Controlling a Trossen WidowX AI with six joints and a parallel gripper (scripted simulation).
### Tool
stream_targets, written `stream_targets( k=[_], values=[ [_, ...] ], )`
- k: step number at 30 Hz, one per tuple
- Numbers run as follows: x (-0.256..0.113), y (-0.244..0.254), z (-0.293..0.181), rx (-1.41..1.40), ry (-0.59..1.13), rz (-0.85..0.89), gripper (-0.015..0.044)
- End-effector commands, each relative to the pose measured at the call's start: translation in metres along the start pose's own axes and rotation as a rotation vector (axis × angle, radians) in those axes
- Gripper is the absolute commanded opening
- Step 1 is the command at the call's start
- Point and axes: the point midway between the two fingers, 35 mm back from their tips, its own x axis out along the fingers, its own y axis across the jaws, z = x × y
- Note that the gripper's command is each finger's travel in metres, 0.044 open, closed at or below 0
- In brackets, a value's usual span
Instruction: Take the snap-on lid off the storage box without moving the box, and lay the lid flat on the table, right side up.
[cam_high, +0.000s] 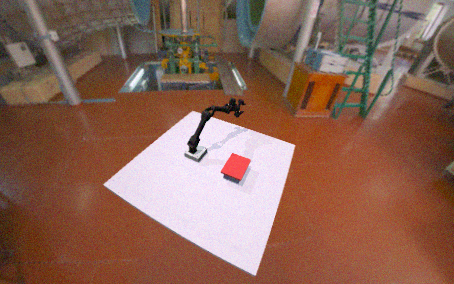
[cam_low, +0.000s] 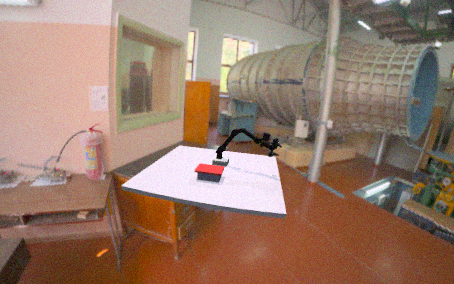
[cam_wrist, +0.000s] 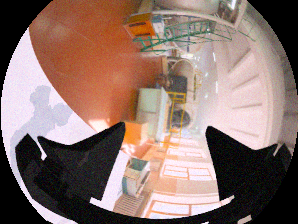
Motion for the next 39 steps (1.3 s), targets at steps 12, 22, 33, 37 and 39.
stream_targets(
  k=[12, 22, 33, 37, 39],
  values=[
    [-0.053, -0.010, -0.149, 0.629, 0.223, 0.033, 0.0235],
    [-0.137, 0.001, -0.259, 1.238, 0.453, -0.060, 0.0235],
    [-0.250, 0.034, -0.336, 1.908, 0.687, -0.330, 0.0235],
    [-0.297, 0.052, -0.354, 2.172, 0.764, -0.500, 0.0235],
    [-0.317, 0.061, -0.359, 2.282, 0.791, -0.585, 0.0235]
  ],
)
